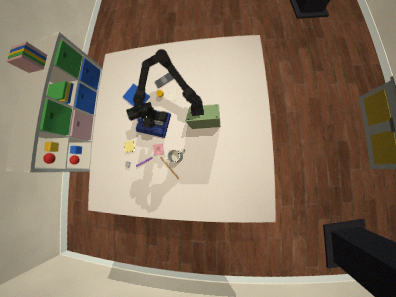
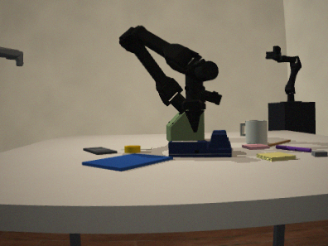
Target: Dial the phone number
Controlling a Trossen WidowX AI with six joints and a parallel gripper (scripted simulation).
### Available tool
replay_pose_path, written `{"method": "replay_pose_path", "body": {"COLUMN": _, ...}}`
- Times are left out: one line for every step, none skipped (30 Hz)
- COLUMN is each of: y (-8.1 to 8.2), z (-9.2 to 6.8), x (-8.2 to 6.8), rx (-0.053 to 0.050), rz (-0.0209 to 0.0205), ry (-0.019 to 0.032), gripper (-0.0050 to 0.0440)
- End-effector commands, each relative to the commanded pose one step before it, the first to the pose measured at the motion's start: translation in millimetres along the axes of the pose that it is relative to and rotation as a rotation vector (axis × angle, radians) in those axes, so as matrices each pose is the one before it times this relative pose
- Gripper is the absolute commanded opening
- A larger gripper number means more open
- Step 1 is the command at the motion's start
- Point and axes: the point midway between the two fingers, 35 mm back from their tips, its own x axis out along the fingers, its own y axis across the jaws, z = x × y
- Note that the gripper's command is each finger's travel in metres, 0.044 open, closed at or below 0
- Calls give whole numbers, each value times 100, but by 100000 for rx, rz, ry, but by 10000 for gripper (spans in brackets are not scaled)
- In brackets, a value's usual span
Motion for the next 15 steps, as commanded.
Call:
{"method": "replay_pose_path", "body": {"y": 522, "z": 486, "x": 160, "rx": 141, "rz": 698, "ry": 384, "gripper": -50}}
{"method": "replay_pose_path", "body": {"y": 0, "z": 0, "x": 0, "rx": 0, "rz": 0, "ry": 0, "gripper": -50}}
{"method": "replay_pose_path", "body": {"y": -2, "z": 2, "x": 126, "rx": 0, "rz": 0, "ry": -3, "gripper": -50}}
{"method": "replay_pose_path", "body": {"y": -2, "z": 2, "x": 376, "rx": 0, "rz": 0, "ry": -4, "gripper": -50}}
{"method": "replay_pose_path", "body": {"y": 2, "z": -2, "x": 374, "rx": 1, "rz": -1, "ry": 4, "gripper": -50}}
{"method": "replay_pose_path", "body": {"y": 2, "z": -2, "x": 124, "rx": 1, "rz": -1, "ry": 3, "gripper": -50}}
{"method": "replay_pose_path", "body": {"y": 0, "z": 0, "x": 0, "rx": 0, "rz": 0, "ry": 0, "gripper": -50}}
{"method": "replay_pose_path", "body": {"y": 0, "z": 0, "x": 0, "rx": 0, "rz": 0, "ry": 0, "gripper": -50}}
{"method": "replay_pose_path", "body": {"y": -1, "z": 1, "x": 28, "rx": 0, "rz": 0, "ry": -1, "gripper": -50}}
{"method": "replay_pose_path", "body": {"y": -1, "z": 1, "x": 51, "rx": 0, "rz": 0, "ry": -3, "gripper": -50}}
{"method": "replay_pose_path", "body": {"y": -2, "z": 2, "x": 76, "rx": 0, "rz": 1, "ry": -4, "gripper": -50}}
{"method": "replay_pose_path", "body": {"y": -2, "z": 2, "x": 103, "rx": -1, "rz": 1, "ry": -4, "gripper": -50}}
{"method": "replay_pose_path", "body": {"y": -2, "z": 2, "x": 119, "rx": -1, "rz": 1, "ry": -4, "gripper": -50}}
{"method": "replay_pose_path", "body": {"y": -2, "z": 2, "x": 134, "rx": 0, "rz": 1, "ry": -4, "gripper": -50}}
{"method": "replay_pose_path", "body": {"y": -1, "z": 1, "x": 147, "rx": 0, "rz": 0, "ry": -3, "gripper": -50}}
